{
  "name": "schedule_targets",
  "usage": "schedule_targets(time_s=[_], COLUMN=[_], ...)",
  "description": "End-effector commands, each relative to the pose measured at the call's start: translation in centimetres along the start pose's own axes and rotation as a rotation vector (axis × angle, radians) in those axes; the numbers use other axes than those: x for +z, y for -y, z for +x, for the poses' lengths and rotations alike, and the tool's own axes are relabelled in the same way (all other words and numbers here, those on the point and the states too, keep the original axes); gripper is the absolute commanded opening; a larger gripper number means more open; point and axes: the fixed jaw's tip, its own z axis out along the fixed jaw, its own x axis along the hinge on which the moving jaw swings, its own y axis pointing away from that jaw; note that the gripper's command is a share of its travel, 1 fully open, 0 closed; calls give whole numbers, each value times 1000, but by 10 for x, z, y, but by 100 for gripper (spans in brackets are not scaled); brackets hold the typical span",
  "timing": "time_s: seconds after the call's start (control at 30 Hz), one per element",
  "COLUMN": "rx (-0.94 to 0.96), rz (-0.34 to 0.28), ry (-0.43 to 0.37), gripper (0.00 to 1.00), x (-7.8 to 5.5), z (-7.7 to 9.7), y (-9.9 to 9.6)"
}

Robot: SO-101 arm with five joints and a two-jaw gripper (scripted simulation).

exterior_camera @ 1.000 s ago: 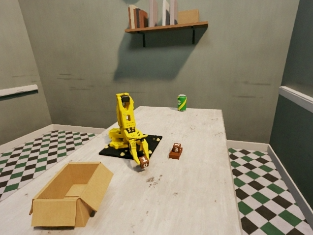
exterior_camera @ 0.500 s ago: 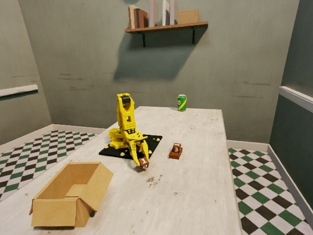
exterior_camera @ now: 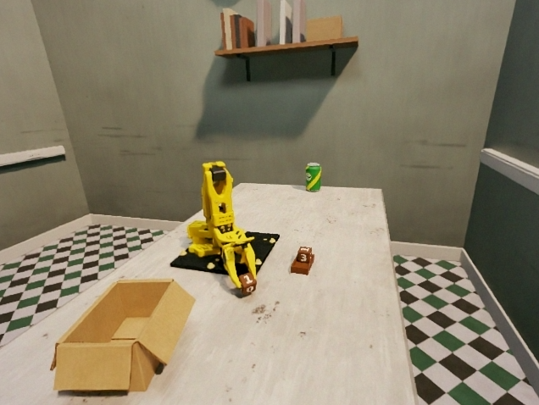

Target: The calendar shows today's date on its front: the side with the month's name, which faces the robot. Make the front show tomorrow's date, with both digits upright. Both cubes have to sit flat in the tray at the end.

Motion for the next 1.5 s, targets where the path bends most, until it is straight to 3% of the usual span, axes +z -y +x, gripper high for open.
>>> schedule_targets(time_s=[0.0,1.47], rx=[-2,-3], rz=[6,6], ry=[17,17], gripper=[0,0], x=[2,7], z=[-2,9], y=[2,2])
